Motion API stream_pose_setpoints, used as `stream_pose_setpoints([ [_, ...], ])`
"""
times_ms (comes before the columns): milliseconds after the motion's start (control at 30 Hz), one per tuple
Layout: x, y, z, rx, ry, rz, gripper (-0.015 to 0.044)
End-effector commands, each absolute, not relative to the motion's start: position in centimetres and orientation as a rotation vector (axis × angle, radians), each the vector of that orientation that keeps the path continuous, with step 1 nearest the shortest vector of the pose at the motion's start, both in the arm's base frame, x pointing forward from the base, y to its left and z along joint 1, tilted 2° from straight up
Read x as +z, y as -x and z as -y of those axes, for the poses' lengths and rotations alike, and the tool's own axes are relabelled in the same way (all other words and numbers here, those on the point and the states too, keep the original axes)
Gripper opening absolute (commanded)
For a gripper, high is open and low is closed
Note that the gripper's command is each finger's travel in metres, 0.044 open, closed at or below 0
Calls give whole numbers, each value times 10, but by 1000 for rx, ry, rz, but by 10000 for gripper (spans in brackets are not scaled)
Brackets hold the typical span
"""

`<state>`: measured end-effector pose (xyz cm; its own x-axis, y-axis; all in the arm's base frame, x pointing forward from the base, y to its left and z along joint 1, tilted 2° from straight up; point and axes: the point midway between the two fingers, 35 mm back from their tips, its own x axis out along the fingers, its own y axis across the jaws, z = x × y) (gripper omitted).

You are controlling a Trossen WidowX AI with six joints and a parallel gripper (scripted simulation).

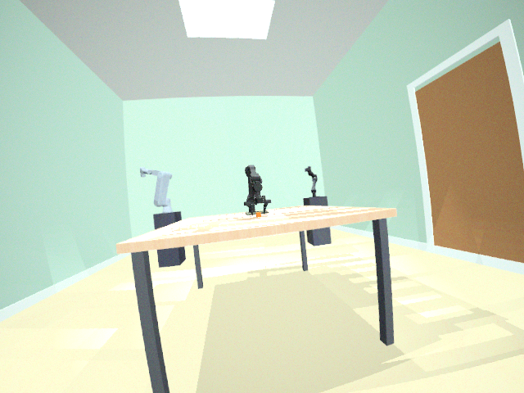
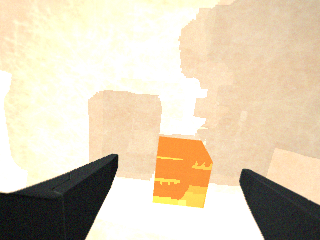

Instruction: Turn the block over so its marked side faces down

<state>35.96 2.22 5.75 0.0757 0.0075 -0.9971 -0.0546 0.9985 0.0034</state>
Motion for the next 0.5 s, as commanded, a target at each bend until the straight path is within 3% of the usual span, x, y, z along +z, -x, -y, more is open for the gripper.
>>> stream_pose_setpoints([
  [0, 56, -359, -23, 49, 34, -1496, 309],
  [233, 56, -359, -23, 49, 34, -1496, 125],
  [467, 56, -359, -23, 49, 34, -1496, 78],
])
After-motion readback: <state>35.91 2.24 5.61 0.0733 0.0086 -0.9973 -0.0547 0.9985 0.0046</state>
